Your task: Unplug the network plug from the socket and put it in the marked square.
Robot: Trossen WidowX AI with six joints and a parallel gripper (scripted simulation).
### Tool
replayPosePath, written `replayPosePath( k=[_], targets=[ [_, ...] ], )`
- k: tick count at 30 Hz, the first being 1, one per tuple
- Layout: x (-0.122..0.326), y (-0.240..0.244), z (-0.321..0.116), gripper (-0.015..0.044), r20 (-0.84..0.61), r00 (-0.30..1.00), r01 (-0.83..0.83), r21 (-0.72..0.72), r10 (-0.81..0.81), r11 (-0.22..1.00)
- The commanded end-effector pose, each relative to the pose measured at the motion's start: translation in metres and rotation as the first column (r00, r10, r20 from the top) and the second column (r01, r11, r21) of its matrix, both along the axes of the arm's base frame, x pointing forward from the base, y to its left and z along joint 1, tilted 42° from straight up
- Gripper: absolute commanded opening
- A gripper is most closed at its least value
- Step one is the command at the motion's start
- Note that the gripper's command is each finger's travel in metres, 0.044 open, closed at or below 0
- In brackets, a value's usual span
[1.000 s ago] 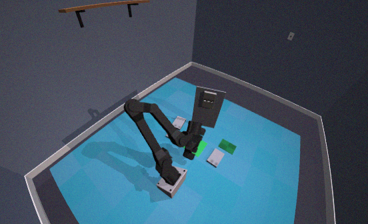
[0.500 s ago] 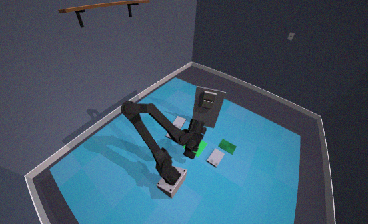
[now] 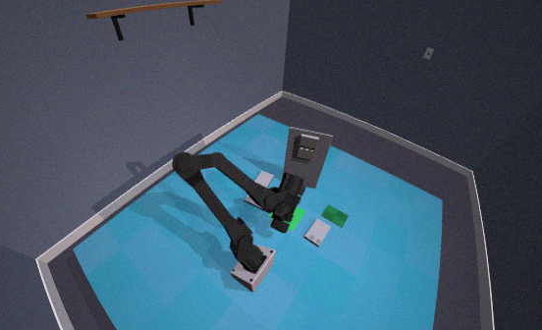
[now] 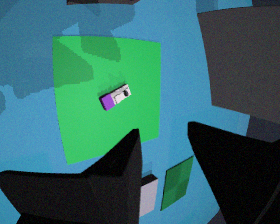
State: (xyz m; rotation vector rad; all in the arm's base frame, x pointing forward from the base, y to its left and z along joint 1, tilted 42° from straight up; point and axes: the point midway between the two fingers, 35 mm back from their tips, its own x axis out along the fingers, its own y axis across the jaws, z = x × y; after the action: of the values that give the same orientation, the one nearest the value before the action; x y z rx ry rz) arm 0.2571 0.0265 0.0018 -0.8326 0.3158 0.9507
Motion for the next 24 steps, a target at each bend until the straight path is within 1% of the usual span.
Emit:
replayPosePath(
  k=[1,24],
  targets=[
    [0.001,-0.002,0.004,0.0156,0.009,1.000,-0.006,0.000,0.006,1.000],
    [-0.002,-0.017,0.023,0.0156,0.011,1.000,-0.004,0.004,0.004,1.000]
  ],
)
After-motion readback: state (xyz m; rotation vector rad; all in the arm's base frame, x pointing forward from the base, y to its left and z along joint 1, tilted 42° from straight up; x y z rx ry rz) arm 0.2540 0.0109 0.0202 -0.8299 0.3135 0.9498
